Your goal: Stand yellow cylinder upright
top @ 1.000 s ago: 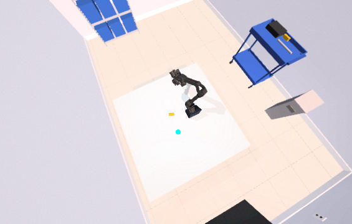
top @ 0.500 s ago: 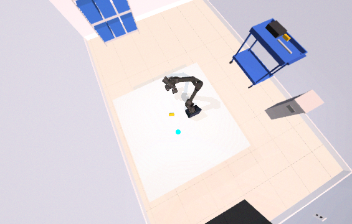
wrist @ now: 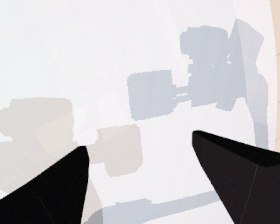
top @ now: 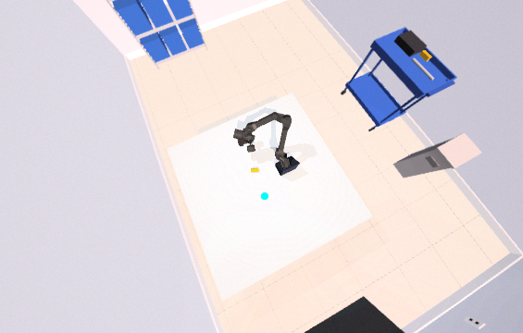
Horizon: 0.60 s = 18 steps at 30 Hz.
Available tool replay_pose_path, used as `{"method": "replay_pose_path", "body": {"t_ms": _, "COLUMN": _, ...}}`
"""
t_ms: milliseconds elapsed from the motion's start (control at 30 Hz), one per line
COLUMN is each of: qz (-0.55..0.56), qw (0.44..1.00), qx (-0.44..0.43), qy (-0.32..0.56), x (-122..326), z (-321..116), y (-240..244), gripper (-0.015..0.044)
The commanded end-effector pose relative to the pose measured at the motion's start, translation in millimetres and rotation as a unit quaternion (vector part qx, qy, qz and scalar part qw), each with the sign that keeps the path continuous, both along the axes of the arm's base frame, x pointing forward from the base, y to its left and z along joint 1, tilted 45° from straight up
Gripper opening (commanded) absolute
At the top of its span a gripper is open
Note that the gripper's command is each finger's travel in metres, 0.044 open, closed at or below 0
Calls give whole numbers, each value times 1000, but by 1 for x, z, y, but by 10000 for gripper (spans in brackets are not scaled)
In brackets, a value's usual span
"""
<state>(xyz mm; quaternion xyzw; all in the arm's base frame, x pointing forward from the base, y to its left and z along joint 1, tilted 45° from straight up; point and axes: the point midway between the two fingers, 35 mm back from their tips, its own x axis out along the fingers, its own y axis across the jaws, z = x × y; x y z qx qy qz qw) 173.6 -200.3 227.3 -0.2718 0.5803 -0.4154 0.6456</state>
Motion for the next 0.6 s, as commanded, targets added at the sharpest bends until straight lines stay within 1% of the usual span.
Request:
{"method": "replay_pose_path", "body": {"t_ms": 0, "qz": 7, "qw": 999, "qx": 33, "qy": -21, "x": 24, "z": -26, "y": 20, "gripper": 309}}
{"method": "replay_pose_path", "body": {"t_ms": 300, "qz": 7, "qw": 995, "qx": 82, "qy": -52, "x": 58, "z": -70, "y": 66, "gripper": 309}}
{"method": "replay_pose_path", "body": {"t_ms": 567, "qz": -7, "qw": 991, "qx": 112, "qy": -66, "x": 73, "z": -108, "y": 111, "gripper": 309}}
